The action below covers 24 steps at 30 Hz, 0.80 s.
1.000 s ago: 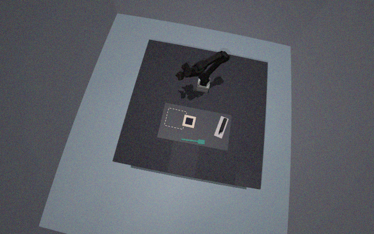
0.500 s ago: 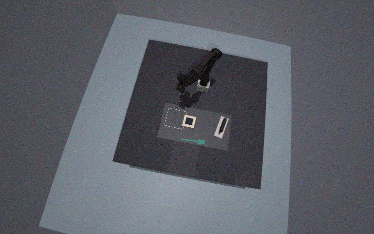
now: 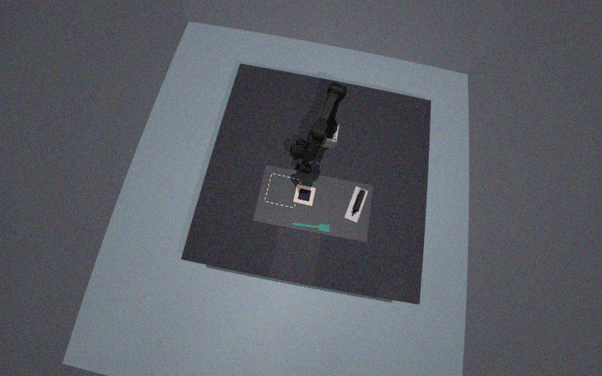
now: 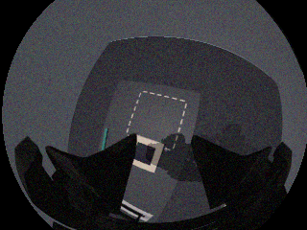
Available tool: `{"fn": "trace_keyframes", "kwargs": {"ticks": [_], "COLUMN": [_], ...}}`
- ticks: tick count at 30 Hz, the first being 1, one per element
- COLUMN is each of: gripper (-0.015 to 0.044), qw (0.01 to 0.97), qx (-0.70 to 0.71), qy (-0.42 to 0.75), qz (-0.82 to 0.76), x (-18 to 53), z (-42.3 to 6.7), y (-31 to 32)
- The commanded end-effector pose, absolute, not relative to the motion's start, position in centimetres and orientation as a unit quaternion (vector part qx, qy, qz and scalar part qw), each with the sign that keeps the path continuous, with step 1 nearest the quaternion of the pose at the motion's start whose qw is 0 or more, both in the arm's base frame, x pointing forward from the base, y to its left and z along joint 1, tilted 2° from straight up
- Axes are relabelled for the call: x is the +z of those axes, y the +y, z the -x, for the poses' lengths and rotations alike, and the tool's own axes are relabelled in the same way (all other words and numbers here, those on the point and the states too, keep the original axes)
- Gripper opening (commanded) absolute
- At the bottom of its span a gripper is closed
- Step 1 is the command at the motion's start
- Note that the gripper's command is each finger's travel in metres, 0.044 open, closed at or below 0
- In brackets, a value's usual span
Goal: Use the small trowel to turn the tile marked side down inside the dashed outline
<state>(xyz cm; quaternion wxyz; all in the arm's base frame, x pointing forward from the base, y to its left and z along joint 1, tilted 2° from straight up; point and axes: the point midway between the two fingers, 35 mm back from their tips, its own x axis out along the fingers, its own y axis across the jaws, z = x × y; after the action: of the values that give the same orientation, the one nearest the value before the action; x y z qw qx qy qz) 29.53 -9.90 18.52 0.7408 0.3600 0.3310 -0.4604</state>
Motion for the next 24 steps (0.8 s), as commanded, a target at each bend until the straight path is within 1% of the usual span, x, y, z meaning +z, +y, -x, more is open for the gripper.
{"fn": "trace_keyframes", "kwargs": {"ticks": [1, 14, 24], "gripper": [0.027, 0.027, 0.027], "qw": [0.753, 0.767, 0.757], "qx": [-0.418, -0.282, -0.175], "qy": [0.378, 0.519, 0.609], "qz": [-0.339, -0.25, -0.162], "x": [17.8, 14.6, 11.0], "z": [-31.8, -36.9, -38.2], "y": [-7.0, 4.4, 14.5]}}
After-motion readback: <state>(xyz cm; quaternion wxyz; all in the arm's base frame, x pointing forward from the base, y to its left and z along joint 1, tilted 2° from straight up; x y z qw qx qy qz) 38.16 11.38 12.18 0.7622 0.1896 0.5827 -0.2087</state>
